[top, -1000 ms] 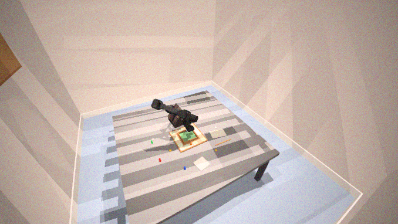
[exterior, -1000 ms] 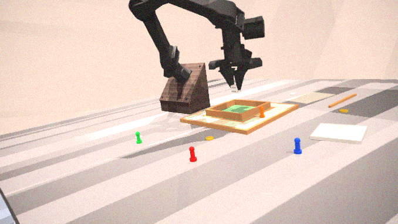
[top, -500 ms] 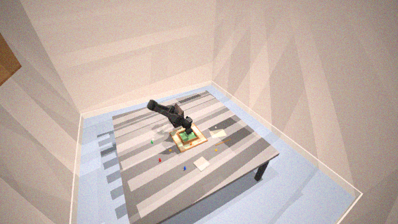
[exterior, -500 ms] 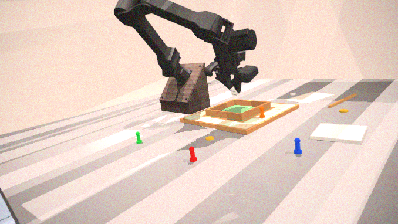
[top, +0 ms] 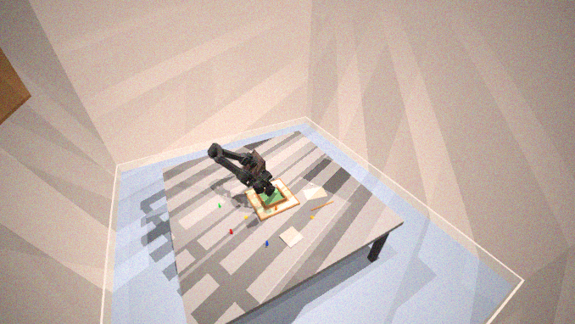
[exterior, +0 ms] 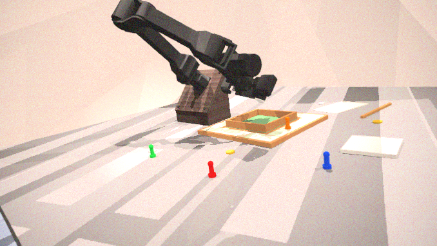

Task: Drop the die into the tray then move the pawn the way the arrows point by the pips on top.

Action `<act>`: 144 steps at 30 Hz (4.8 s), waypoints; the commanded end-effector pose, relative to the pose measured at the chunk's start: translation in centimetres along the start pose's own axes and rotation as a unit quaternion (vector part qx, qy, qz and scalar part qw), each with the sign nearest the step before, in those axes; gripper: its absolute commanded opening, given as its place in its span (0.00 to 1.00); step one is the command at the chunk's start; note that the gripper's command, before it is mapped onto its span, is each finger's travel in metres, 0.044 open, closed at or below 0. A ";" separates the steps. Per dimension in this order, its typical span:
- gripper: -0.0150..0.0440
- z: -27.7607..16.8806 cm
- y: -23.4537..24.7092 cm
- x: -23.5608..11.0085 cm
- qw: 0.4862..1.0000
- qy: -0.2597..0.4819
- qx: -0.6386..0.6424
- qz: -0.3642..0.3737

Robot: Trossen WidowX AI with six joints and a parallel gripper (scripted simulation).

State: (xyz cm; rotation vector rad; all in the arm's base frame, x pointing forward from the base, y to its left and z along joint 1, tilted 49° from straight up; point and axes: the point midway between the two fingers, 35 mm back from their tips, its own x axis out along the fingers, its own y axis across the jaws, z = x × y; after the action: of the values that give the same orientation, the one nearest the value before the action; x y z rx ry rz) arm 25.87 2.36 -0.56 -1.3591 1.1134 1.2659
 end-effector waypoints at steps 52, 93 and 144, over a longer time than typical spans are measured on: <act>1.00 2.4 -0.6 -4.0 0.980 0.193 0.018 0.039; 0.59 -1.0 -12.8 -2.8 0.440 0.176 0.805 -0.357; 0.33 -5.1 -13.0 1.0 0.440 0.176 0.805 -0.358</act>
State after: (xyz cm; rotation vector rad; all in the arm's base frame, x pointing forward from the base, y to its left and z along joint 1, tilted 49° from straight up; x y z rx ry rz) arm 39.47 -0.81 -0.81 -0.2524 1.0922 -0.8806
